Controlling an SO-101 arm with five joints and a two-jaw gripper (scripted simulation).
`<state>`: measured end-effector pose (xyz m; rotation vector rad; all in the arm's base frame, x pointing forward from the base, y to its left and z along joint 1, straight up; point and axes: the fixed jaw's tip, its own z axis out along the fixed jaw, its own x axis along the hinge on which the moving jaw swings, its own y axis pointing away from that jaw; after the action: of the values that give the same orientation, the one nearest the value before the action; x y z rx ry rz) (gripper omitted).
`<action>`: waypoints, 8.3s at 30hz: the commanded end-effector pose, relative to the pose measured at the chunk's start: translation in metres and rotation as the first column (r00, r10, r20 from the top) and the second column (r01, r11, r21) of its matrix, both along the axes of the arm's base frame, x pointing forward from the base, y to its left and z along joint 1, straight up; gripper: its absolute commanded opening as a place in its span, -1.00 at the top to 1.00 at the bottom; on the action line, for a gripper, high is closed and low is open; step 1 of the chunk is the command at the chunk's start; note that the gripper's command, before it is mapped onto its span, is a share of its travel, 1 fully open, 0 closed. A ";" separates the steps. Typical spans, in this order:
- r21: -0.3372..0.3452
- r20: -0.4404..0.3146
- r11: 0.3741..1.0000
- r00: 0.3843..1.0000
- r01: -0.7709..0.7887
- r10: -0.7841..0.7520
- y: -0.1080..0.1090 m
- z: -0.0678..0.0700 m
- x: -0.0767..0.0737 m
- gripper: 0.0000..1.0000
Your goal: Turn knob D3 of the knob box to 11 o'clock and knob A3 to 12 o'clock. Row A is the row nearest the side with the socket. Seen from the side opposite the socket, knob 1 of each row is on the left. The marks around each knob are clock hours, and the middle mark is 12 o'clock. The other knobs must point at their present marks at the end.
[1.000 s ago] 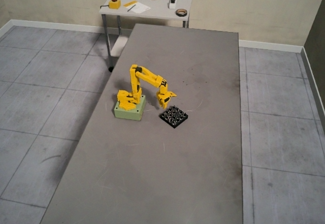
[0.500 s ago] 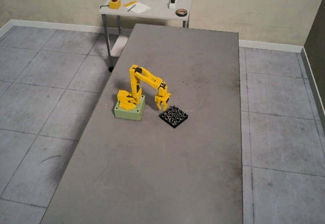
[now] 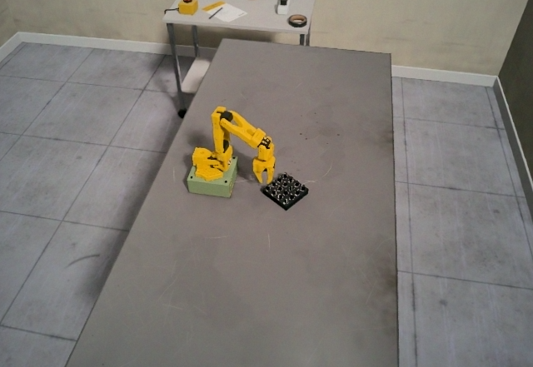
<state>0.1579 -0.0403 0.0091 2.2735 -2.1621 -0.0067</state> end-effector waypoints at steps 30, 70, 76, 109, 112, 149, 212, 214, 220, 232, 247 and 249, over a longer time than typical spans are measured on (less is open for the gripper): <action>-0.001 0.008 0.995 0.995 -0.098 0.098 -0.011 0.003 0.017 0.81; -0.001 0.008 0.995 0.995 -0.098 0.098 -0.021 0.000 0.054 0.81; -0.001 0.008 0.995 0.995 -0.098 0.098 -0.021 -0.001 0.054 0.81; -0.001 0.008 0.995 0.995 -0.098 0.098 -0.021 -0.015 0.054 0.81; -0.001 0.008 0.995 0.995 -0.098 0.098 -0.021 -0.015 0.054 0.81; -0.001 0.008 0.995 0.995 -0.098 0.098 -0.022 -0.021 0.048 0.81; -0.001 0.008 0.995 0.995 -0.098 0.098 -0.023 -0.035 0.053 0.81; -0.001 0.008 0.995 0.995 -0.098 0.098 -0.023 -0.037 0.053 0.81; -0.001 0.008 0.995 0.995 -0.098 0.098 -0.023 -0.038 0.053 0.81; -0.001 0.008 0.995 0.995 -0.098 0.098 -0.022 -0.047 0.050 0.81; -0.001 0.008 0.995 0.995 -0.098 0.098 -0.021 -0.057 0.047 0.81; -0.001 0.008 0.995 0.995 -0.098 0.098 -0.021 -0.059 0.046 0.81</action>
<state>0.2156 -0.0623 -0.0167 2.4021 -2.0712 0.1020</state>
